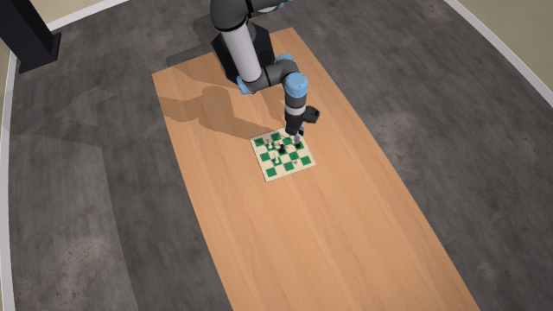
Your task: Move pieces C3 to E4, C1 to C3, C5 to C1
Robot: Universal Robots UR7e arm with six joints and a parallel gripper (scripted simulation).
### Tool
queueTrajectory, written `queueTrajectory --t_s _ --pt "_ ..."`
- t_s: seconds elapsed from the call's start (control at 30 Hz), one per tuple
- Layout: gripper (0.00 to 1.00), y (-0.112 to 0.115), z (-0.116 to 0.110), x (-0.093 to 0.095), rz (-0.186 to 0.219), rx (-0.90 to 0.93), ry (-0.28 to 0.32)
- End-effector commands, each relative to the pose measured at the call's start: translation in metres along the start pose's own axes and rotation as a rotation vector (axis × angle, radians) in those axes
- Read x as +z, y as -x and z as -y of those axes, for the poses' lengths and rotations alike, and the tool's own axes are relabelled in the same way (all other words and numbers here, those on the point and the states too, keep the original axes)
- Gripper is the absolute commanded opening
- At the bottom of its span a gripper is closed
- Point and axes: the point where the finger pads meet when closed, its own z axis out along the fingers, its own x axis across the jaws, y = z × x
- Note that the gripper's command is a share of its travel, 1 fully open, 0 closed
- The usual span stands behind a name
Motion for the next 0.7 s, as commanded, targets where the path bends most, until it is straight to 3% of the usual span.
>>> queueTrajectory --t_s 0.0,0.67 --pt "0.73 -0.0003 0.0005 0.0056 -0.001 0.000 -0.001" --pt "0.73 -0.0002 0.0006 0.0143 -0.001 0.000 -0.001"
